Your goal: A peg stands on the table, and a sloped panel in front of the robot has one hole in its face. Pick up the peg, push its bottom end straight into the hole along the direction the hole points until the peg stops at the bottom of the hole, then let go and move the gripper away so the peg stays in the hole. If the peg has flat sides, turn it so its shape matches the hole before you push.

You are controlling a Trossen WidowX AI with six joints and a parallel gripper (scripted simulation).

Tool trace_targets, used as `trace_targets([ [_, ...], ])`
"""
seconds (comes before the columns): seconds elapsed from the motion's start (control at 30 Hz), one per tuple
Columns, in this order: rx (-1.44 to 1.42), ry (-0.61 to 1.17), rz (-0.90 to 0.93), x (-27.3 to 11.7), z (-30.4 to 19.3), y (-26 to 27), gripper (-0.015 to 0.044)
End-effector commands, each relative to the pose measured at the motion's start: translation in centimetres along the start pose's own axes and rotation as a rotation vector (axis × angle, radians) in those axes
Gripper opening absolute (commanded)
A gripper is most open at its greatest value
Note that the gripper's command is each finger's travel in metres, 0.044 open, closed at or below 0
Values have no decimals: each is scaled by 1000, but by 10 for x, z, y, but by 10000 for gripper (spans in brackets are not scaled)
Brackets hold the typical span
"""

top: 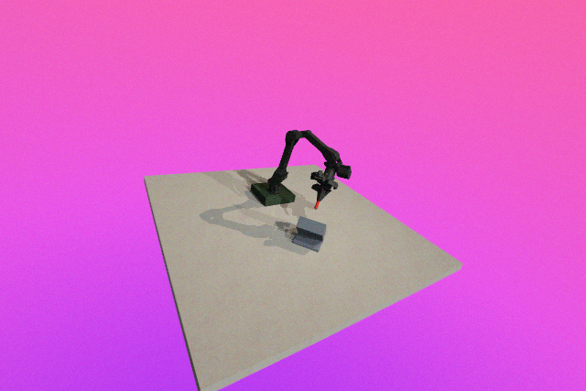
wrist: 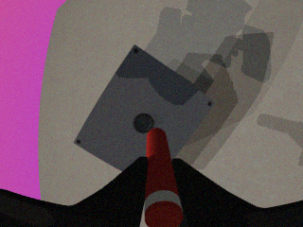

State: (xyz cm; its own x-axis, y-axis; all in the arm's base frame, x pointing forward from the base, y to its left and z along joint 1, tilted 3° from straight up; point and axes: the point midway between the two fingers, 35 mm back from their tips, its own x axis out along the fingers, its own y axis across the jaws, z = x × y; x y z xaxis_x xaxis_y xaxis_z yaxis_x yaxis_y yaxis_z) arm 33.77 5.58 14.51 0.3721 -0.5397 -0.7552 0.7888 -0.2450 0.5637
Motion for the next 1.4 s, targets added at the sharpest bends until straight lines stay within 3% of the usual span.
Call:
trace_targets([
  [0.0,5,3,21,-3,-4,1,0],
  [1.37,13,11,70,46,-13,4,0],
])
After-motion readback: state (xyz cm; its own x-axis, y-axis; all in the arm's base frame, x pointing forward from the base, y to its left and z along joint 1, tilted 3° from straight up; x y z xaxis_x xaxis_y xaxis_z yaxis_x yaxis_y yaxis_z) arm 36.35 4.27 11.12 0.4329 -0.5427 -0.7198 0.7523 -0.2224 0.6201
